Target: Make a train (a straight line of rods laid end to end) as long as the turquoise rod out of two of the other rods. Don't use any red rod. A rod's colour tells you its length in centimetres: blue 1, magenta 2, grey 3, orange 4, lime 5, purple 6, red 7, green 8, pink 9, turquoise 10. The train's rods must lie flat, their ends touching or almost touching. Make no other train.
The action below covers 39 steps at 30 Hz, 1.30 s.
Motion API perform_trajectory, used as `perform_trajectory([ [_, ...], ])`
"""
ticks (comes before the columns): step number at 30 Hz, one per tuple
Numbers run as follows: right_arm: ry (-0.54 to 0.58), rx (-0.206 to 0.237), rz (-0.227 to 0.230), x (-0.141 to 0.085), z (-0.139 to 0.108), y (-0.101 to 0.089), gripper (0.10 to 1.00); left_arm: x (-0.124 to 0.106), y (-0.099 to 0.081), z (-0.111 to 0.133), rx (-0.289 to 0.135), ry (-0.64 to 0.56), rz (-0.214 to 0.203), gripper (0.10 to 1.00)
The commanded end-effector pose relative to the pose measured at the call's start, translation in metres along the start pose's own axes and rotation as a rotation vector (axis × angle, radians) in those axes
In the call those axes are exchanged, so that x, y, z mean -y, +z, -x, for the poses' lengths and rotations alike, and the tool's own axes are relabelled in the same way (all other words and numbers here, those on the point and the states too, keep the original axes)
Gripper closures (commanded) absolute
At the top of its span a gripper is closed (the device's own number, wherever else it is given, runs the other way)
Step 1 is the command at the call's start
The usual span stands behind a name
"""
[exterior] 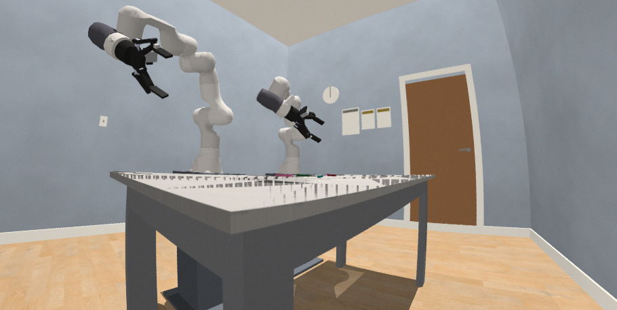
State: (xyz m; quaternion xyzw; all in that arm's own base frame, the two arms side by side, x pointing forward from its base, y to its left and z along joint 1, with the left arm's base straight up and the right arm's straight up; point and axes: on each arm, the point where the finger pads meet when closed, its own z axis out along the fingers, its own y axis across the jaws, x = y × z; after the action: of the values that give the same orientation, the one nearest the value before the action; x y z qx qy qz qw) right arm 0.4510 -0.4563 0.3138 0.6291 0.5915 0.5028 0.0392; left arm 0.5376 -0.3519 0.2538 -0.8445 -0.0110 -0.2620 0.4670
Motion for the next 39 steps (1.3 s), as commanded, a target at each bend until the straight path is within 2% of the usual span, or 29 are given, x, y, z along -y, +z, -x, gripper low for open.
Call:
perform_trajectory([
  [1, 0.000, 0.000, 0.000, 0.000, 0.000, 0.000, 0.098, 0.000, 0.000, 0.000, 0.000, 0.000, 0.000, 0.098],
  [20, -0.001, 0.000, 0.000, 0.000, 0.000, 0.000, 0.098, 0.000, 0.001, 0.000, 0.002, 0.009, 0.002, 0.098],
  [23, -0.006, 0.002, -0.001, 0.000, 0.000, -0.001, 0.098, 0.002, 0.011, 0.001, 0.017, 0.065, 0.017, 0.098],
  [26, -0.019, 0.005, -0.004, 0.001, 0.000, -0.003, 0.098, 0.006, 0.030, 0.006, 0.047, 0.179, 0.052, 0.098],
  [34, -0.078, 0.020, -0.019, 0.006, 0.001, -0.010, 0.098, 0.008, 0.043, 0.009, 0.066, 0.252, 0.077, 0.098],
  [39, -0.169, 0.041, -0.044, 0.014, 0.002, -0.023, 0.098, 0.011, 0.056, 0.014, 0.085, 0.327, 0.107, 0.098],
])
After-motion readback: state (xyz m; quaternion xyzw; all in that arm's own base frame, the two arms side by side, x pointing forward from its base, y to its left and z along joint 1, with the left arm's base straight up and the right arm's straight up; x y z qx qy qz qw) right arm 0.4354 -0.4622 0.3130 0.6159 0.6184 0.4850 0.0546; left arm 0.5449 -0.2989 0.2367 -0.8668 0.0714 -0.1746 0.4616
